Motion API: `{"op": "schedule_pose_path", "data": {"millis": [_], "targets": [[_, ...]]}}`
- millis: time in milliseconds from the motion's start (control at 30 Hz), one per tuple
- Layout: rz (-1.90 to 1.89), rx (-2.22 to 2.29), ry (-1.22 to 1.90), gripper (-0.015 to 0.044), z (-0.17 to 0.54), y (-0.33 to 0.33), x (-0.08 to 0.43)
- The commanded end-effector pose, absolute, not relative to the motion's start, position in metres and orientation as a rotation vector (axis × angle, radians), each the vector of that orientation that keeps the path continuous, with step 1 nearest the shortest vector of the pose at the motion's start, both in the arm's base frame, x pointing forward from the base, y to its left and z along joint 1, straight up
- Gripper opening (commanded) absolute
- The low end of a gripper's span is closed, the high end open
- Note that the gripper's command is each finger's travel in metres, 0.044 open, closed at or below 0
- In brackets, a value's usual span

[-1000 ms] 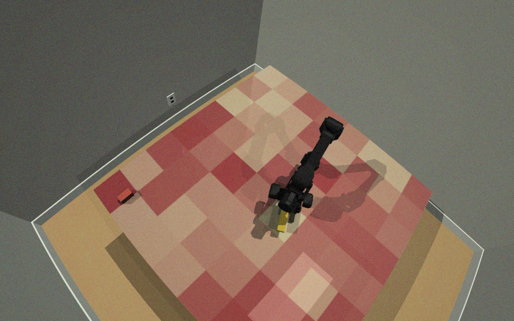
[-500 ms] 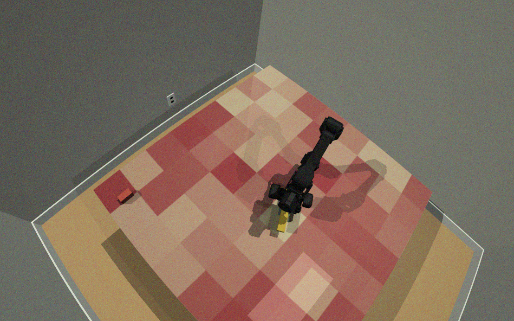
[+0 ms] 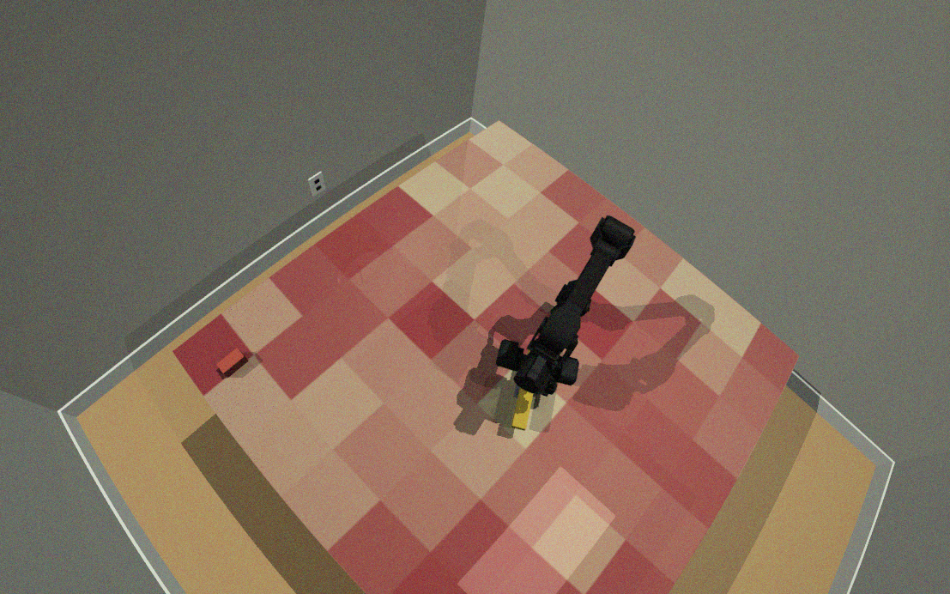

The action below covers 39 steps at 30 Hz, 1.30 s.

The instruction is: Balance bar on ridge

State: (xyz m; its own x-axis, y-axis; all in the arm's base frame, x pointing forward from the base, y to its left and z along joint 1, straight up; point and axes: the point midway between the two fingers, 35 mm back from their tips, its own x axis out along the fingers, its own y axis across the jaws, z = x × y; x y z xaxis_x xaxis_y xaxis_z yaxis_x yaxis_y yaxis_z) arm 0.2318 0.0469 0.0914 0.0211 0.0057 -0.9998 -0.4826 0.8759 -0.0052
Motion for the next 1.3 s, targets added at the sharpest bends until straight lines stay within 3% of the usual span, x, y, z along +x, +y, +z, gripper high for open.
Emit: {"op": "schedule_pose_path", "data": {"millis": [0, 100, 233, 500, 1267], "targets": [[0.393, -0.394, 1.512, 0.0369, 0.091, 0.047, 0.232], [0.393, -0.394, 1.512, 0.0440, 0.091, 0.047, 0.232], [0.393, -0.394, 1.512, 0.0440, 0.100, 0.047, 0.233], [0.394, -0.394, 1.513, 0.0440, 0.189, 0.046, 0.230], [0.394, -0.394, 1.513, 0.0440, 0.191, 0.046, 0.229]]}}
